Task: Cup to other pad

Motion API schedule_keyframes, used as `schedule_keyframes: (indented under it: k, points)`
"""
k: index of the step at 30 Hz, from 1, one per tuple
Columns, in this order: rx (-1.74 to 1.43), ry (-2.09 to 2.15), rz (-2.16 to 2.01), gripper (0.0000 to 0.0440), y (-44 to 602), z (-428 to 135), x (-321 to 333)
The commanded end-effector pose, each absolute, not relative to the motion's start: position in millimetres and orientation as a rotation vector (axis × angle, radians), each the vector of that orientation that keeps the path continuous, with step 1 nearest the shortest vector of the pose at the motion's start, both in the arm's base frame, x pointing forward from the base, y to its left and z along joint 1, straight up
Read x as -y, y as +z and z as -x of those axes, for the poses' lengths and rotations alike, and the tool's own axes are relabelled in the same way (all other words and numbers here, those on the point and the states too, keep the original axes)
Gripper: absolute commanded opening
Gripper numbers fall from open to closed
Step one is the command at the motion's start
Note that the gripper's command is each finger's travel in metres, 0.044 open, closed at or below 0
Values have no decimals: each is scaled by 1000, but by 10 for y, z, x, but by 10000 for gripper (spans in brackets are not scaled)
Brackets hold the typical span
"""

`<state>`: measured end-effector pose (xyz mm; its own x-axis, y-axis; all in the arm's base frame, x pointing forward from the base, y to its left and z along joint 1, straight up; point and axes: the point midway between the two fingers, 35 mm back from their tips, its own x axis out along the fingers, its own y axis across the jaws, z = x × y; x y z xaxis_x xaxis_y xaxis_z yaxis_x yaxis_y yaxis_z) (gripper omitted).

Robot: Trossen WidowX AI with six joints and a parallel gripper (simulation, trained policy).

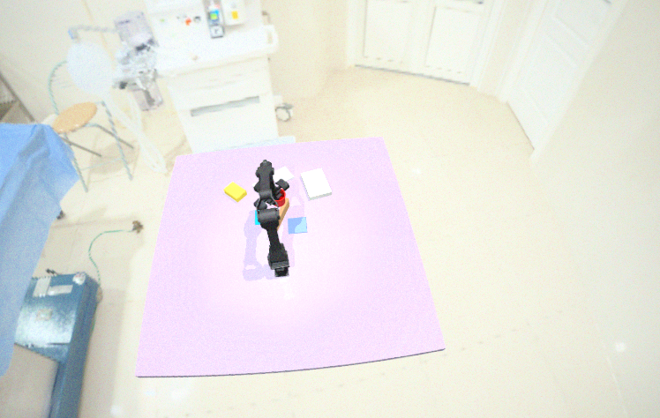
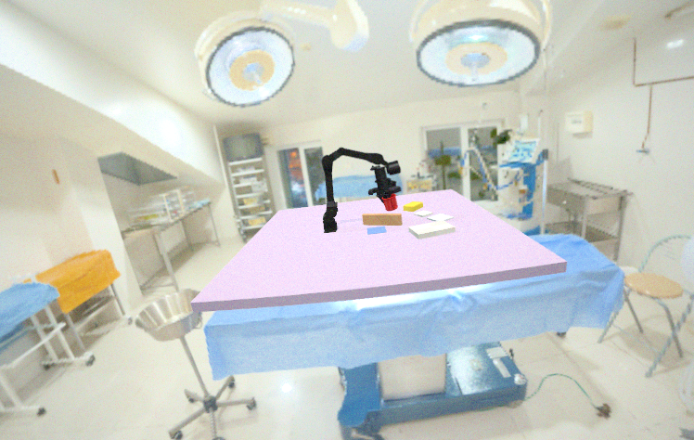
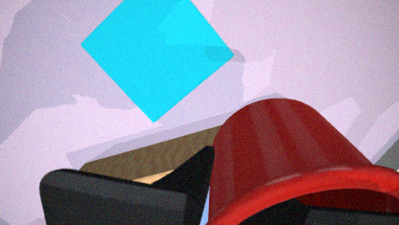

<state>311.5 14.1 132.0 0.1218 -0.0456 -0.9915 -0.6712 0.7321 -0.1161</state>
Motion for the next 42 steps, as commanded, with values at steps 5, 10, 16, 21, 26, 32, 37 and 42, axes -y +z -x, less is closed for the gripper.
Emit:
schedule_keyframes:
  k: [5, 10, 16, 21, 26, 32, 37, 42]
  points:
    - [-1353, 534, 663, 0, 1296, -3215, -418]
    - [-1334, 554, 678, 0, 1258, -3245, -599]
    - [-1319, 577, 693, 0, 1186, -3250, -808]
    - [-1318, 588, 702, 0, 1094, -3225, -937]
    - [-1328, 590, 708, 0, 968, -3179, -999]
    - [-1344, 584, 709, 2, 805, -3106, -1027]
    - [-1362, 578, 708, 8, 685, -3033, -1028]
    - [-1372, 573, 704, 38, 612, -2985, -1010]
